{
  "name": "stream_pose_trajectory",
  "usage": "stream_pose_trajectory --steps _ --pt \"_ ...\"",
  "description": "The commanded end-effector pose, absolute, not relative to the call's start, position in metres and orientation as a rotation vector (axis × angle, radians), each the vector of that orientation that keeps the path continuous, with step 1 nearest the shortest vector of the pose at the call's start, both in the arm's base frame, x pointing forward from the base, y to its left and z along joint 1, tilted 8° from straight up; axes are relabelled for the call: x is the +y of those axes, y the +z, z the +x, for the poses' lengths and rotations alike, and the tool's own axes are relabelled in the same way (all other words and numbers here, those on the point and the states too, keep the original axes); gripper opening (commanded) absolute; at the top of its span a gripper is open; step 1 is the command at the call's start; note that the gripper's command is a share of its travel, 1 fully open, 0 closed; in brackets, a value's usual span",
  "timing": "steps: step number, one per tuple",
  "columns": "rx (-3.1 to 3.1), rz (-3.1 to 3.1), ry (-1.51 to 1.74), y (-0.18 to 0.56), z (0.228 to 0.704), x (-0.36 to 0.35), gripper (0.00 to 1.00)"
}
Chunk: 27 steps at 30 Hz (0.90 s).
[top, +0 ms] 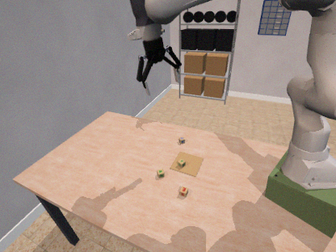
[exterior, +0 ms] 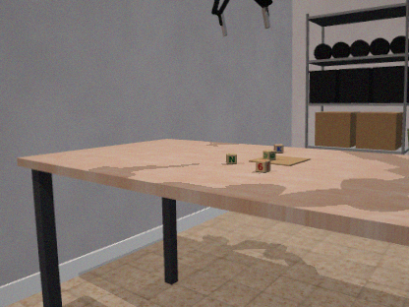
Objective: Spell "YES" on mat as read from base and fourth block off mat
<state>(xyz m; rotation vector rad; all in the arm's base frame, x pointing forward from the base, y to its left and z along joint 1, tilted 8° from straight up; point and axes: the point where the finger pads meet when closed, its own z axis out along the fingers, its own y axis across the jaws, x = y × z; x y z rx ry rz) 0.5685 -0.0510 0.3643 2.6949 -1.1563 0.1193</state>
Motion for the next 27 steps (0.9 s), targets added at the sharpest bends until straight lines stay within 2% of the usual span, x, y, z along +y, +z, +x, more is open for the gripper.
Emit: stream_pose_trajectory --steps 1,15,27 --pt "-1.248 2.581 0.246 0.353 0.585 -0.067 1.0" --pt "-1.111 2.401 0.536 0.291 0.618 -0.096 1.0" --pt "-0.844 2.415 0.787 0.215 0.637 -0.064 1.0"
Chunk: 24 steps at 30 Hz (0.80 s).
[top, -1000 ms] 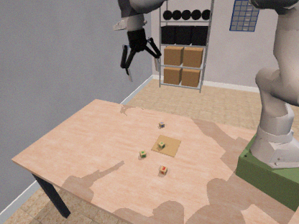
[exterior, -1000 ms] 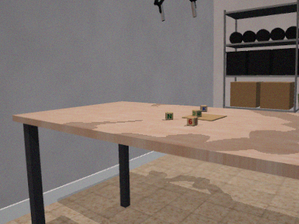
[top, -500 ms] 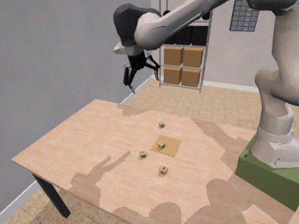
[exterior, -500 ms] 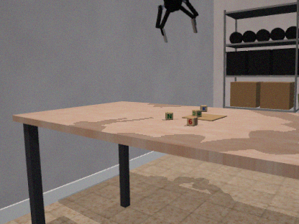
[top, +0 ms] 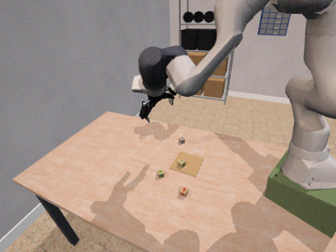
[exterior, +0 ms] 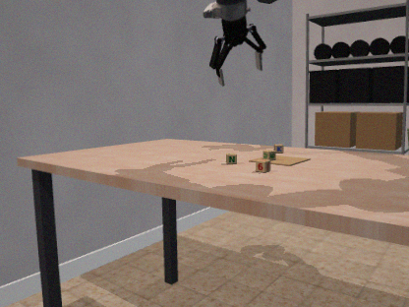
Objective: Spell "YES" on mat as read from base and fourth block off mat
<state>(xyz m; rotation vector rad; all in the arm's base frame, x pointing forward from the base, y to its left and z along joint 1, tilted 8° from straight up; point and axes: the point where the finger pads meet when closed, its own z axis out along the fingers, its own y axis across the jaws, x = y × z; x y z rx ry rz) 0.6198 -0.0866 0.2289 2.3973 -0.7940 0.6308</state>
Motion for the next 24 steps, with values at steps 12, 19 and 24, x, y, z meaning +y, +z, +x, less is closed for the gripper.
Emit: stream_pose_trajectory --steps 12,19,24 --pt "-0.545 2.591 0.892 0.125 0.608 0.012 1.0" --pt "-0.42 2.695 0.883 0.086 0.578 0.048 1.0" --pt "-0.267 2.838 0.823 0.041 0.523 0.092 1.0"
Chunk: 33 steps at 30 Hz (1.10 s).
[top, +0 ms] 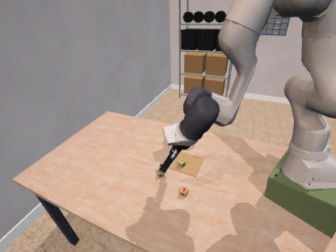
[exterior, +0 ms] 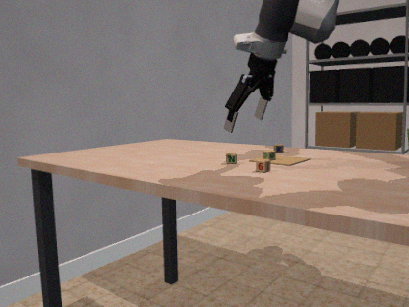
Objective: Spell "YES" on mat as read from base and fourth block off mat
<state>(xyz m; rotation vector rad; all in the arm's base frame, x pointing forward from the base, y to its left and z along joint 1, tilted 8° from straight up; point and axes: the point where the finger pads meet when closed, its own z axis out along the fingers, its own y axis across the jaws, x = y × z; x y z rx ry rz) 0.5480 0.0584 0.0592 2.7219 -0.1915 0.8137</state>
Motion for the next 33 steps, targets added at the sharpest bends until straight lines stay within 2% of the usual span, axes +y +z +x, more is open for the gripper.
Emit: stream_pose_trajectory --steps 1,9,33 --pt "-0.247 2.857 0.81 0.035 0.515 0.097 1.0" --pt "-0.129 2.973 0.715 0.004 0.458 0.127 1.0" --pt "-0.127 2.975 0.713 0.003 0.457 0.128 1.0"
